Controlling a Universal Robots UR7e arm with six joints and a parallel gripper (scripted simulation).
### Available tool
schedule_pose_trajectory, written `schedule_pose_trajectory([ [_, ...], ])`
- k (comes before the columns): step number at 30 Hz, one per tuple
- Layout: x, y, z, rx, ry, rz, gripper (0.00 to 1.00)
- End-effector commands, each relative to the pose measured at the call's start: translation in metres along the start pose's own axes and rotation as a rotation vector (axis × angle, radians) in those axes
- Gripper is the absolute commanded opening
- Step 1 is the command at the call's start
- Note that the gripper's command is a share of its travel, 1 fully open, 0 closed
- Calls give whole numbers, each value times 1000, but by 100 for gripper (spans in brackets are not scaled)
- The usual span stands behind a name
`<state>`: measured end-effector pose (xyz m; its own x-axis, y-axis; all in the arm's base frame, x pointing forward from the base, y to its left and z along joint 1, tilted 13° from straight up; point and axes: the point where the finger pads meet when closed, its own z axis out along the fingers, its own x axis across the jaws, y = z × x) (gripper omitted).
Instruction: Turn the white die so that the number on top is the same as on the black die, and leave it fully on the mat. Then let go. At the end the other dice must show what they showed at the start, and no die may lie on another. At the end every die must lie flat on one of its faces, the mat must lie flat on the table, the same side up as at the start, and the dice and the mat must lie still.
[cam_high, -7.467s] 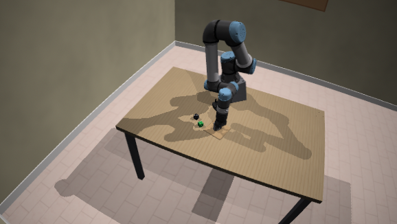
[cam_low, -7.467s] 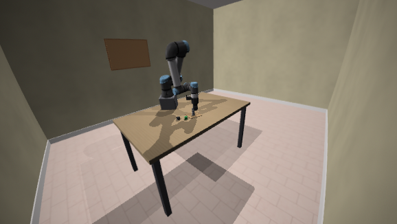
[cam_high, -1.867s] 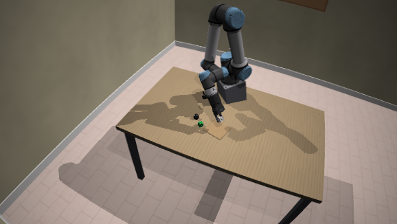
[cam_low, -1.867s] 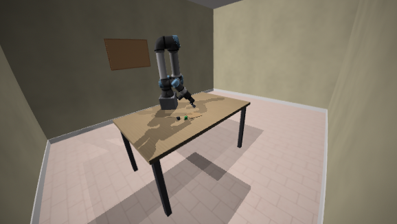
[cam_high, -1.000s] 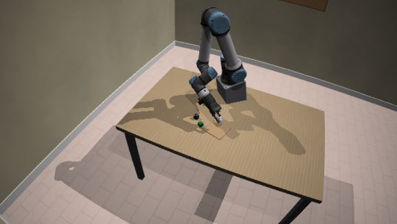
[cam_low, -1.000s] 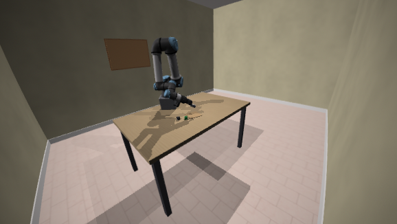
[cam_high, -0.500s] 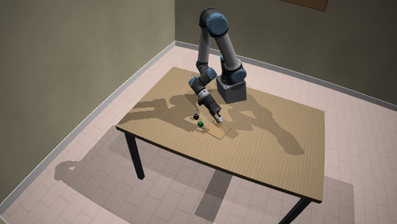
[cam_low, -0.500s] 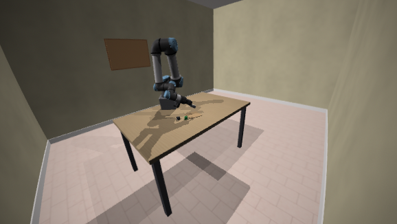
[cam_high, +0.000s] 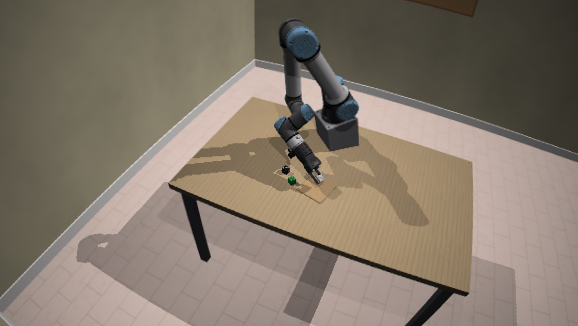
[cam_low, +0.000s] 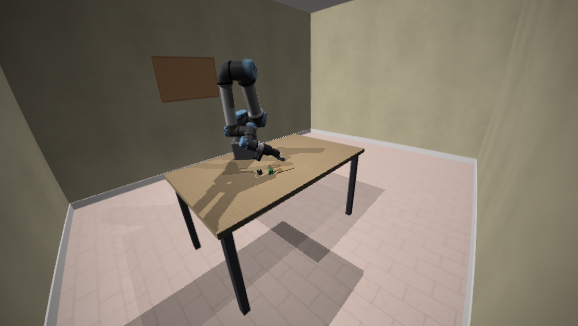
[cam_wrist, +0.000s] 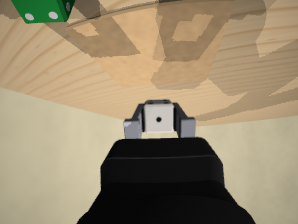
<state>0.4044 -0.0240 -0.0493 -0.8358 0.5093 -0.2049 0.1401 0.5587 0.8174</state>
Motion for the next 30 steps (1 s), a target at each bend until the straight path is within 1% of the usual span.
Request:
schedule_pose_trajectory([
  [1, -1, -15, 8, 1, -2, 0, 57],
  [7, -1, -25, 14, 1, -2, 0, 57],
  [12, -1, -28, 15, 1, -2, 0, 57],
  [30, -1, -29, 15, 1, -2, 0, 57],
])
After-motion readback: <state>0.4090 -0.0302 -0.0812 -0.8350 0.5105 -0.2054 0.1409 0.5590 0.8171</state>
